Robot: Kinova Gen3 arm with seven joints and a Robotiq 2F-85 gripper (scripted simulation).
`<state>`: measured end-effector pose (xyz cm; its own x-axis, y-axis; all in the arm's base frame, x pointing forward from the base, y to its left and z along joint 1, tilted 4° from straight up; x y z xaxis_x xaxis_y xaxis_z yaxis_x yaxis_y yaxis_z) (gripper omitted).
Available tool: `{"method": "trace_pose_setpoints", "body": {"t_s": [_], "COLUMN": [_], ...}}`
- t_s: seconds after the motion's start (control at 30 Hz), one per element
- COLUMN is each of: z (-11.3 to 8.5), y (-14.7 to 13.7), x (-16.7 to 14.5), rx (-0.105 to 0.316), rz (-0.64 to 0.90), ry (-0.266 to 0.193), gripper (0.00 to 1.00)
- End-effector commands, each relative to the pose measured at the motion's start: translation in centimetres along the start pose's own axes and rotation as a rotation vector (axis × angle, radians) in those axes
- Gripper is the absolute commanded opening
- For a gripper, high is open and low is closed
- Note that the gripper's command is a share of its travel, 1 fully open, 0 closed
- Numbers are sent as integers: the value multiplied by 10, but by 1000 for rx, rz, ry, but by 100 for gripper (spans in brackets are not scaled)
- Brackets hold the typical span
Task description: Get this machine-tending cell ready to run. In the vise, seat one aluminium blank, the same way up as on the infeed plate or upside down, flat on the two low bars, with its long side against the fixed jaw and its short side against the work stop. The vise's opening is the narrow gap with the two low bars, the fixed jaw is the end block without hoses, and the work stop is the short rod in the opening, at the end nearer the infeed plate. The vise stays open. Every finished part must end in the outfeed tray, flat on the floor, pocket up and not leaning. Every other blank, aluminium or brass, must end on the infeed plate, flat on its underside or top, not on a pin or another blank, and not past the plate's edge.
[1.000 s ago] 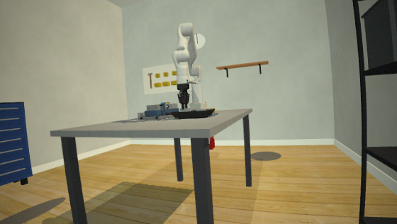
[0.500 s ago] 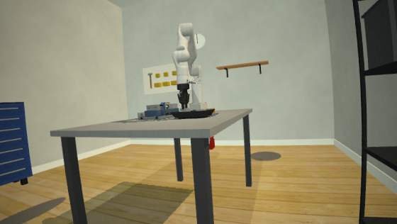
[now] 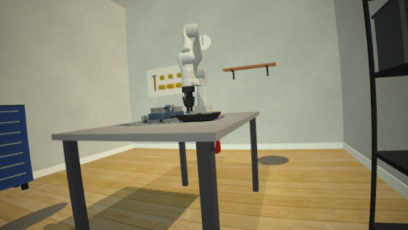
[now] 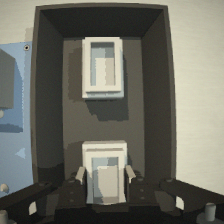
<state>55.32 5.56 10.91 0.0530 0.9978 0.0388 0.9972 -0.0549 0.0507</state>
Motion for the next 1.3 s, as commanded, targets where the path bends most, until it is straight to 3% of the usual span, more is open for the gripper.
{"method": "trace_pose_setpoints", "body": {"t_s": [0.0, 1.27], "z": [1, 10], "y": [0, 0], "x": [0, 0], "rx": [-1, -1], "rz": [0, 0], "ry": [0, 0], "gripper": [0, 0]}}
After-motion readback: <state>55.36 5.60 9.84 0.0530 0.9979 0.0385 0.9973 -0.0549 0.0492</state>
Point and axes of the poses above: the point where the finger pads meet when closed, its own z axis out along the fingers, its own y axis across the jaws, x = y × z, the point moved 10 cm from there along -z, back along the fingers, and after that the axes turned 2 degrees about -z, right-handed, at the moved point
